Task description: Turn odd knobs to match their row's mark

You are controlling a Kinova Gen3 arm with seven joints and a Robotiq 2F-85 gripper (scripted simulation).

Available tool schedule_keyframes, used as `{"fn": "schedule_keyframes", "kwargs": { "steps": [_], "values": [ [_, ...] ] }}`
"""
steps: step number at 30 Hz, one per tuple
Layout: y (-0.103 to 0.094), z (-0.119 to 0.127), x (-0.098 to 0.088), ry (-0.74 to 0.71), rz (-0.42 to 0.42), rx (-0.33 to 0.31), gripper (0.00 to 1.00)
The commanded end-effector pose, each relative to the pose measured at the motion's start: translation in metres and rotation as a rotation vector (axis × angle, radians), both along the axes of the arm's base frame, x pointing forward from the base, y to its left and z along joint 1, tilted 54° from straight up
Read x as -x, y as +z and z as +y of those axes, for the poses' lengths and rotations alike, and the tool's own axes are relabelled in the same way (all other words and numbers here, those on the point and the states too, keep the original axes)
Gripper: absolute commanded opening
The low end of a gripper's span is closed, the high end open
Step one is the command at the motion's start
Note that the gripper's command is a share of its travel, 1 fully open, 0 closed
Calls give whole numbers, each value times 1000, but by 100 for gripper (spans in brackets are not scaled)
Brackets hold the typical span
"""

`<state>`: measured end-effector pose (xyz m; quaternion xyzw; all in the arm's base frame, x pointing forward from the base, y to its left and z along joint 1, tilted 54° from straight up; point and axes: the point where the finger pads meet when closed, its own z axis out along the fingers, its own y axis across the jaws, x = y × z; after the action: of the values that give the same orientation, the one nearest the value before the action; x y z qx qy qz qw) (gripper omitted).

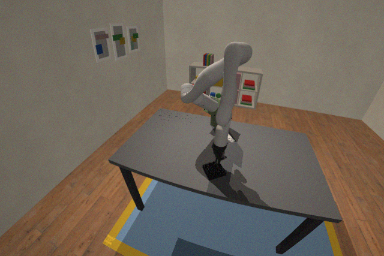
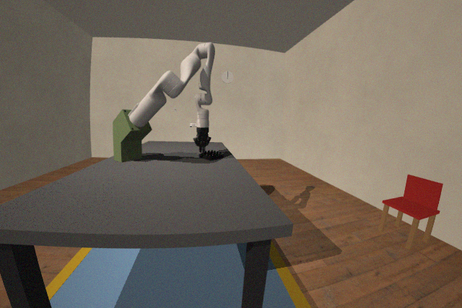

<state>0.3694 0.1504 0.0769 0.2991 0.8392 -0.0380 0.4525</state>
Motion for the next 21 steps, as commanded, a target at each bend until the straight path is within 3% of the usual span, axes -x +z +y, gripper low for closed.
{"fn": "schedule_keyframes", "kwargs": {
  "steps": [1,21],
  "values": [
    [0,0,0,12,6,14,8],
    [0,0,0,133,75,165,8]
  ]
}}
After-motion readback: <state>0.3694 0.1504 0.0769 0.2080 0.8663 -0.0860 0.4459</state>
